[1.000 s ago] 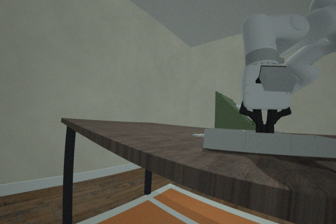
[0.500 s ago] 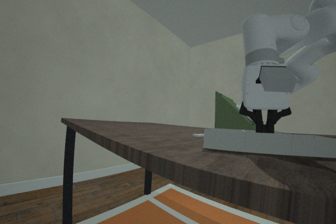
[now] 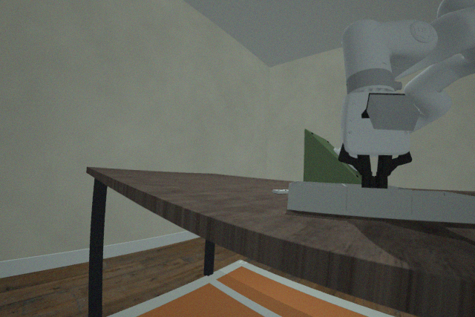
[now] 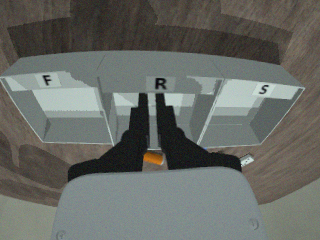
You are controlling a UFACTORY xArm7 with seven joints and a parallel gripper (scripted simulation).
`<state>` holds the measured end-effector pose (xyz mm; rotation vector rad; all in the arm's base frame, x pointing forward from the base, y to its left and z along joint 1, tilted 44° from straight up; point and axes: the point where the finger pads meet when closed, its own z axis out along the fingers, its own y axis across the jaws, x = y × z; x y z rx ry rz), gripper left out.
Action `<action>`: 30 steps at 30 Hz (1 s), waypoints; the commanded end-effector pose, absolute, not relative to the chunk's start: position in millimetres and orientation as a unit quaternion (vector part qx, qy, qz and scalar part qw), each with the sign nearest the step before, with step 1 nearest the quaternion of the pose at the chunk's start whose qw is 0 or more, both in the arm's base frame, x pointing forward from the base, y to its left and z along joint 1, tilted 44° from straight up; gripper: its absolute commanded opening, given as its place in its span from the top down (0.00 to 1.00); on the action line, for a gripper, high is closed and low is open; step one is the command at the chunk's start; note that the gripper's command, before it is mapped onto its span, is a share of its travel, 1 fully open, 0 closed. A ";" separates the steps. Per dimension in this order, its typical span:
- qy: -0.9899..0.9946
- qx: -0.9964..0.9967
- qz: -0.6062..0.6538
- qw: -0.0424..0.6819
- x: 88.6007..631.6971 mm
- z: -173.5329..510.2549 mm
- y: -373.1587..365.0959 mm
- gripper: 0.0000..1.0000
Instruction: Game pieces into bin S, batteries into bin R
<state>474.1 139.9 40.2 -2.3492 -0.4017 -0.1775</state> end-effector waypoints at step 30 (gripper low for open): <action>-0.155 -0.915 -0.071 0.366 475.2 61.5 118.6 0.93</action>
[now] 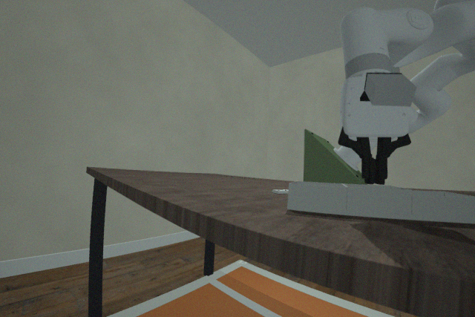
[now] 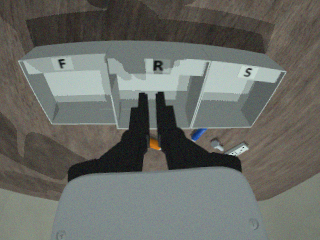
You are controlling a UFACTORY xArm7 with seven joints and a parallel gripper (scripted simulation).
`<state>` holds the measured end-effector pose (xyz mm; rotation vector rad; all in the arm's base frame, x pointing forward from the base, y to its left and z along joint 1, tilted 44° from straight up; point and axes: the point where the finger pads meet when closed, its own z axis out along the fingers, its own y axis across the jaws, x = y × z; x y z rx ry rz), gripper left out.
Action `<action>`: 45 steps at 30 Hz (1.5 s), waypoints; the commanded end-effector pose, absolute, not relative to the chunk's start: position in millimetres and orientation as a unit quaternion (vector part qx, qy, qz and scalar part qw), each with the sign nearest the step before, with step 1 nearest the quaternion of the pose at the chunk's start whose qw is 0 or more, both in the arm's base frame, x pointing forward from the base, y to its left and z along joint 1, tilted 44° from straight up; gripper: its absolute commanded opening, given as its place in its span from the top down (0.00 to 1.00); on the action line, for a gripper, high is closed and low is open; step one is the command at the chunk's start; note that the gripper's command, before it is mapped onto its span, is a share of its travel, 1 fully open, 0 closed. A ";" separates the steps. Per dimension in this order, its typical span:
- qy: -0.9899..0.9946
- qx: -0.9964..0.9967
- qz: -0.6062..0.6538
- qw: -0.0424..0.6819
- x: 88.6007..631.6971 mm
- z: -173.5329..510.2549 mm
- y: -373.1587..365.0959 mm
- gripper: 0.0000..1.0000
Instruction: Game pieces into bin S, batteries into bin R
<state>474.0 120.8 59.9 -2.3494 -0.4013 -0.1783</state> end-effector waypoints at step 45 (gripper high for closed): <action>-0.155 -0.915 -0.071 0.367 457.0 113.4 184.1 0.93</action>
